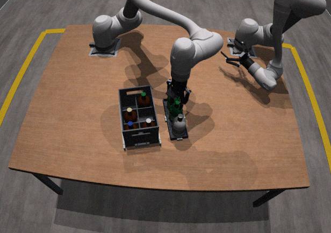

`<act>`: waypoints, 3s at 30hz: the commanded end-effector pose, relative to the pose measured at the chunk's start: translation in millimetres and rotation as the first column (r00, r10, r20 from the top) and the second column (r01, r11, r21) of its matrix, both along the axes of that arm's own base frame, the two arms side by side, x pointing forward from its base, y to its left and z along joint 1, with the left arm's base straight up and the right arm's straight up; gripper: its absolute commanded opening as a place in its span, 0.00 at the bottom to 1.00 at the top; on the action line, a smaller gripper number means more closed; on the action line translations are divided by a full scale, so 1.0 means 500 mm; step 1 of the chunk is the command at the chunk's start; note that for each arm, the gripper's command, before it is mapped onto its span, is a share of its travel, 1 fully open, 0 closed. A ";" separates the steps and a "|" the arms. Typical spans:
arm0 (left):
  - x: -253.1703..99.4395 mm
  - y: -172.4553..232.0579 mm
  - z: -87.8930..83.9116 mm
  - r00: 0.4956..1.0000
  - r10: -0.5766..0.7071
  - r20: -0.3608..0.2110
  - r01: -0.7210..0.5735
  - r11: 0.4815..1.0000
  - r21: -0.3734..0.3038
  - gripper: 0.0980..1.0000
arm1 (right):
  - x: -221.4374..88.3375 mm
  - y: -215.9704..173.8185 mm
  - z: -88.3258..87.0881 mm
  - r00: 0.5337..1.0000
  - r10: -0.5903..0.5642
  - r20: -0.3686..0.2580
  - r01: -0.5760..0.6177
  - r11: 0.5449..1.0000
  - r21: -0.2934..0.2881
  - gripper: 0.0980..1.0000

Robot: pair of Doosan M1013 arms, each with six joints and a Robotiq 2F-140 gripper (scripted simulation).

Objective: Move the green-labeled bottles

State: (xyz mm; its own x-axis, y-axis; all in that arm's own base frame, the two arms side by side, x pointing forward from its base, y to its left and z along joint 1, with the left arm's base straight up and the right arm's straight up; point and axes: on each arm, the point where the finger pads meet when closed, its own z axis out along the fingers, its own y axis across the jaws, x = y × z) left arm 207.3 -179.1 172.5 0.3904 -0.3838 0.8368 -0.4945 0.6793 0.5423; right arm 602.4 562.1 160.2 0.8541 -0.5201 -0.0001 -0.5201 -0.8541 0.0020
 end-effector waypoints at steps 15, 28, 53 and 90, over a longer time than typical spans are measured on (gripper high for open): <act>0.000 0.000 0.000 1.000 0.000 0.001 0.000 1.000 0.000 1.00 | 0.000 0.001 0.003 1.000 0.000 0.001 0.000 1.000 0.002 0.00; 0.000 0.000 0.000 1.000 0.000 0.001 0.000 1.000 0.000 1.00 | 0.000 0.001 0.003 1.000 0.000 0.001 0.000 1.000 0.002 0.00; 0.000 0.000 0.000 1.000 0.000 0.001 0.000 1.000 0.000 1.00 | 0.000 0.001 0.003 1.000 0.000 0.001 0.000 1.000 0.002 0.00; 0.000 0.000 0.000 1.000 0.000 0.001 0.000 1.000 0.000 1.00 | 0.001 0.000 0.021 1.000 0.000 0.001 0.000 1.000 0.002 0.00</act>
State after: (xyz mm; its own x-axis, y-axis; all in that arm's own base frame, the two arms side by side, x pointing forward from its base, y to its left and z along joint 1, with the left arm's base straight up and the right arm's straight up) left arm 207.3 -179.1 172.5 0.3904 -0.3838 0.8368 -0.4945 0.6793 0.5423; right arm 602.6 562.1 168.1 0.8542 -0.5200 -0.0001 -0.5200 -0.8542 0.0021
